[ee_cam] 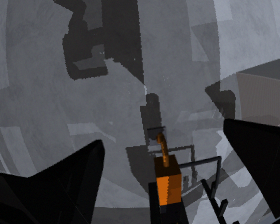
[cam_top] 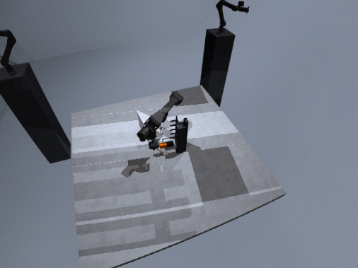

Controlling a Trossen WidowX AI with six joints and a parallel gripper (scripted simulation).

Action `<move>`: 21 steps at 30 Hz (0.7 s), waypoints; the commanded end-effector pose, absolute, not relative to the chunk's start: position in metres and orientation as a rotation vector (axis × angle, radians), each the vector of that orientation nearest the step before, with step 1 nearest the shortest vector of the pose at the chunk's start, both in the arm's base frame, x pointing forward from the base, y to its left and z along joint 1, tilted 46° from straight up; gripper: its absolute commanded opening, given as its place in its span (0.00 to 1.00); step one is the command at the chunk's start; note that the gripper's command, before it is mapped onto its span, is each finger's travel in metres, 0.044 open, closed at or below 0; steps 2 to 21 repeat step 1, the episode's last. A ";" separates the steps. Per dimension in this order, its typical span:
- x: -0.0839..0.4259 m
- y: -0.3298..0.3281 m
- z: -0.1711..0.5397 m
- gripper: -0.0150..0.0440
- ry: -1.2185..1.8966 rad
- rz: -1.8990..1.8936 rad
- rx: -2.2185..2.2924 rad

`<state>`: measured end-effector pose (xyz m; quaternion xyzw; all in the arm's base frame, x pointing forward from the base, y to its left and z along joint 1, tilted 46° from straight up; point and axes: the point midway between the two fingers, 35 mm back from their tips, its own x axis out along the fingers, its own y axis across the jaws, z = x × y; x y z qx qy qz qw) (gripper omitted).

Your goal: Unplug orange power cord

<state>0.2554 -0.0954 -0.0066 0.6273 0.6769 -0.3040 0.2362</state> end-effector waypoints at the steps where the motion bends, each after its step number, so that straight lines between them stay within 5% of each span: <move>1: 0.254 -0.096 -0.008 1.00 1.863 -0.833 1.715; 21: 0.254 -0.096 -0.008 1.00 1.863 -0.833 1.715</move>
